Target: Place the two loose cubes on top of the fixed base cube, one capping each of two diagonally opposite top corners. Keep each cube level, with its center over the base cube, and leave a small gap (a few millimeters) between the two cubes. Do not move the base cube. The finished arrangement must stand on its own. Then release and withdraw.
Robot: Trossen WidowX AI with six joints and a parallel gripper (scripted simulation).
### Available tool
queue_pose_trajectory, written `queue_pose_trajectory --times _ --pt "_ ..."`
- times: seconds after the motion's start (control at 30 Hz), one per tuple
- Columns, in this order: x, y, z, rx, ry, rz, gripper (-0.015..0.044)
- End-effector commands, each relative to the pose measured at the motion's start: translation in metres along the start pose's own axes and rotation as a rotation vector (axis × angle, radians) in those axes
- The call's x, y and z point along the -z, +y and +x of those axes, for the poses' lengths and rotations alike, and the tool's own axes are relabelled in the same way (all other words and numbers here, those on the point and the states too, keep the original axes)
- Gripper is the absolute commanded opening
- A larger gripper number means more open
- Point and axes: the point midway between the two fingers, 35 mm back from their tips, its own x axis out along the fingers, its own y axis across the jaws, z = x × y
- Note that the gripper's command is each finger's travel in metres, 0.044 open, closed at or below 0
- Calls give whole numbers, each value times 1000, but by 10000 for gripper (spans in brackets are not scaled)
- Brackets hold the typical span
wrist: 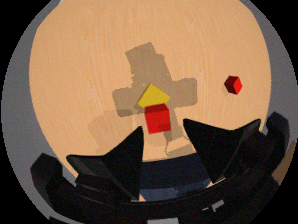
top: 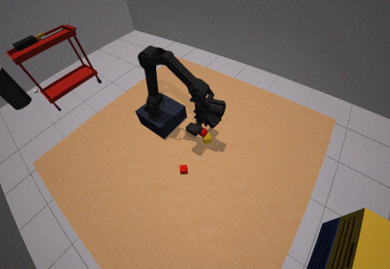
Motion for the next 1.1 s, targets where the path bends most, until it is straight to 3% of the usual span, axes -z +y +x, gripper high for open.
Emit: queue_pose_trajectory --times 0.0,0.8,1.07 --pt "-8 -16 -3 -2 1 78 265" --pt "-31 -199 -38 18 -14 818 265" --pt "-30 -210 -32 21 -14 862 265"
